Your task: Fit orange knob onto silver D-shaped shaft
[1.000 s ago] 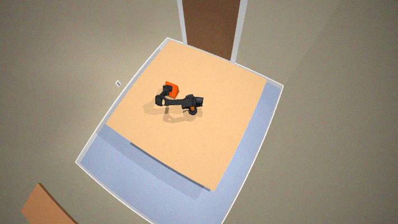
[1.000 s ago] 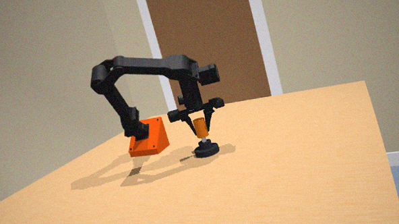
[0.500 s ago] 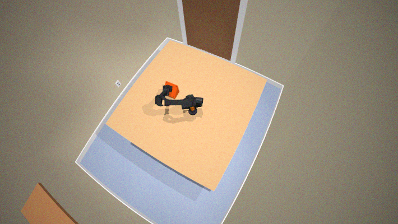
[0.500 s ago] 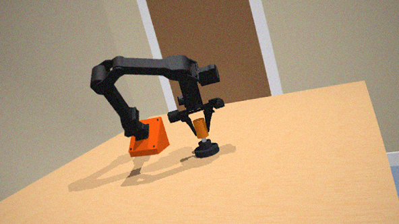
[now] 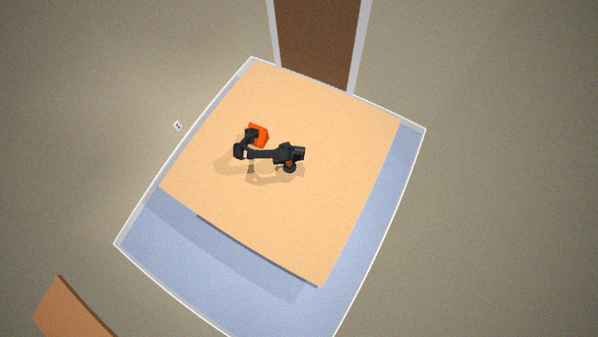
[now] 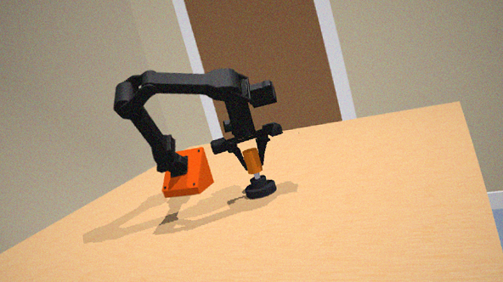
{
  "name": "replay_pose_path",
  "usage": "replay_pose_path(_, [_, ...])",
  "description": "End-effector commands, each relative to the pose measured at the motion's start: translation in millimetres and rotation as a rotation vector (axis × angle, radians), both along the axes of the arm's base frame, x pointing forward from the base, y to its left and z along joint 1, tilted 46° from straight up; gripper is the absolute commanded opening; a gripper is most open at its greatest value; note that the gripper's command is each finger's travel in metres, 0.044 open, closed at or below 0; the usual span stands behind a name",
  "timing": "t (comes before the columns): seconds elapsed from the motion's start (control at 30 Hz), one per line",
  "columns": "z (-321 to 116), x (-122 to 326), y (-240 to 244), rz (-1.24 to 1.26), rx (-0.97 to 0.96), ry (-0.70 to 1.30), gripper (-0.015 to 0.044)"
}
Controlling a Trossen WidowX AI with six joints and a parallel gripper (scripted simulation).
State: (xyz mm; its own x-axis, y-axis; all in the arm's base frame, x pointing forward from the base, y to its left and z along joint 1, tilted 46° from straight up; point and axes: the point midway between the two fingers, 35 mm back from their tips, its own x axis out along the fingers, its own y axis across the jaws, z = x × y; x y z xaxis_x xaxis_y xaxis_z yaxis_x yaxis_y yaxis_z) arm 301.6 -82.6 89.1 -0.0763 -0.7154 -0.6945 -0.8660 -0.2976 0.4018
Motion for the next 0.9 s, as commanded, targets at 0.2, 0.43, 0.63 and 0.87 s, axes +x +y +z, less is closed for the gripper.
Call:
replay_pose_path(0.2, [-1.2, 1.0, 1.8, 0.140, 0.011, 0.140, 0.0000])
replay_pose_path(0.43, [-1.9, 0.8, -0.7, 0.140, 0.010, 0.140, 0.0000])
replay_pose_path(0.63, [-1.2, 0.6, -1.9, 0.140, 0.010, 0.140, 0.0000])
replay_pose_path(0.87, [-1.4, 0.6, -2.3, 0.140, 0.010, 0.140, 0.0000])
